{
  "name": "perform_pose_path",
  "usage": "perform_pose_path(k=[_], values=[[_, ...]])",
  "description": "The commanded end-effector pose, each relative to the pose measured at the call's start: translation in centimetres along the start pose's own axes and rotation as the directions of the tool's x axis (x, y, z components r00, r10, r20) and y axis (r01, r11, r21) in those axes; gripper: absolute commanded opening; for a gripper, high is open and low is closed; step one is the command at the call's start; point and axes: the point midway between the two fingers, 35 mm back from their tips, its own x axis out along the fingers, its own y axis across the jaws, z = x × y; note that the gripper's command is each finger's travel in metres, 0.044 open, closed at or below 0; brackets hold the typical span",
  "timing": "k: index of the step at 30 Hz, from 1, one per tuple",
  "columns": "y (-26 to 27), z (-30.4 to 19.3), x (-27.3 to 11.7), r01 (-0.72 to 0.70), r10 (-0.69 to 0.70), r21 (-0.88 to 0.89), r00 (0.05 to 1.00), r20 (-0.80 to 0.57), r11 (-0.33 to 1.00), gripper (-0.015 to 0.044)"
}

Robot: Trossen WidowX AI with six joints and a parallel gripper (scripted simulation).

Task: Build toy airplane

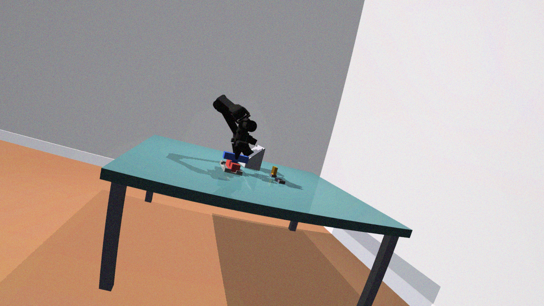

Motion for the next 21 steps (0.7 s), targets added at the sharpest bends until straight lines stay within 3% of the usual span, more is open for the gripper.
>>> perform_pose_path(k=[1, 5, 21], values=[[0.0, 0.01, -0.02, 0.0, 0.0, 0.0, 1.0, 0.0, 1.0, 0.0135], [0.0, 0.01, -0.02, 0.0, 0.0, 0.0, 1.0, 0.0, 1.0, 0.003], [0.0, 0.01, -0.02, 0.0, 0.0, 0.0, 1.0, 0.0, 1.0, 0.044]])
